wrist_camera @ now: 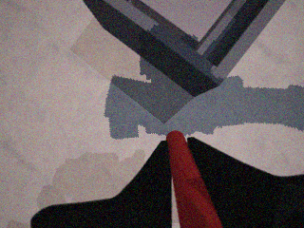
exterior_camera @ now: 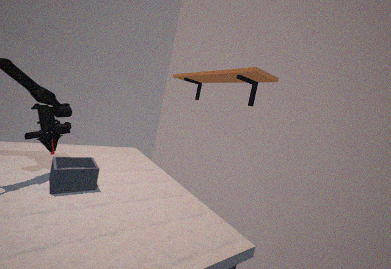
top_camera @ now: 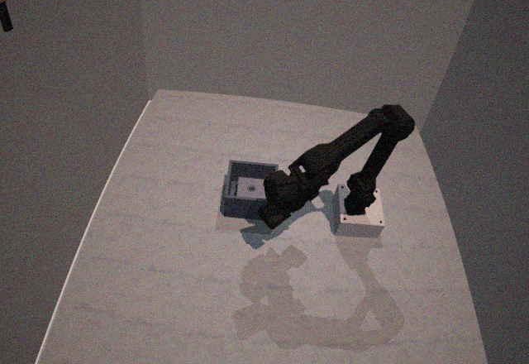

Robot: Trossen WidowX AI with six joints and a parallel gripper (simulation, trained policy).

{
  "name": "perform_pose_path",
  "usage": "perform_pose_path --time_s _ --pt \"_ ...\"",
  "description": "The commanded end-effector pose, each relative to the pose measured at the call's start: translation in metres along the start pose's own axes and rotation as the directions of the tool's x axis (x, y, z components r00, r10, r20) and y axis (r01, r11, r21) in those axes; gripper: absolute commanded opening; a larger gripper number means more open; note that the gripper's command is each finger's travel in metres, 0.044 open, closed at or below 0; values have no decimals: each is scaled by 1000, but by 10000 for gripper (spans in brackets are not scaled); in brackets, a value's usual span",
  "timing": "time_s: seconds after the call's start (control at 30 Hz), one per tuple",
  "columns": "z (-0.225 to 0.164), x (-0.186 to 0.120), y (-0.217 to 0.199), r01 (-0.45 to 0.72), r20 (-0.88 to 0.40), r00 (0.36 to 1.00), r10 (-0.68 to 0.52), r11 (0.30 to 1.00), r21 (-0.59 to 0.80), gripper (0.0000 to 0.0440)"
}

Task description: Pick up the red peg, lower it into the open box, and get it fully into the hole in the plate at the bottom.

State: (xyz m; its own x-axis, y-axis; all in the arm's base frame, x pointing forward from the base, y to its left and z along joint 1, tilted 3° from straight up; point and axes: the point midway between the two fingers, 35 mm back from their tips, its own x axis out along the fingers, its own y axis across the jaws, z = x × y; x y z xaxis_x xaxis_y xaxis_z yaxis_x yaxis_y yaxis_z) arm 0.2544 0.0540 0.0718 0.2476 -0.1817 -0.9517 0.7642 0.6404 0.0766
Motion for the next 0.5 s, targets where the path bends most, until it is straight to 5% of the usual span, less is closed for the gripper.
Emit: perform_pose_path --time_s 0.0,0.47 --pt "22 -10 3 -2 35 999 2 1000 -3 0" --pt "77 -2 -10 27 59 998 -30 998 54 0"
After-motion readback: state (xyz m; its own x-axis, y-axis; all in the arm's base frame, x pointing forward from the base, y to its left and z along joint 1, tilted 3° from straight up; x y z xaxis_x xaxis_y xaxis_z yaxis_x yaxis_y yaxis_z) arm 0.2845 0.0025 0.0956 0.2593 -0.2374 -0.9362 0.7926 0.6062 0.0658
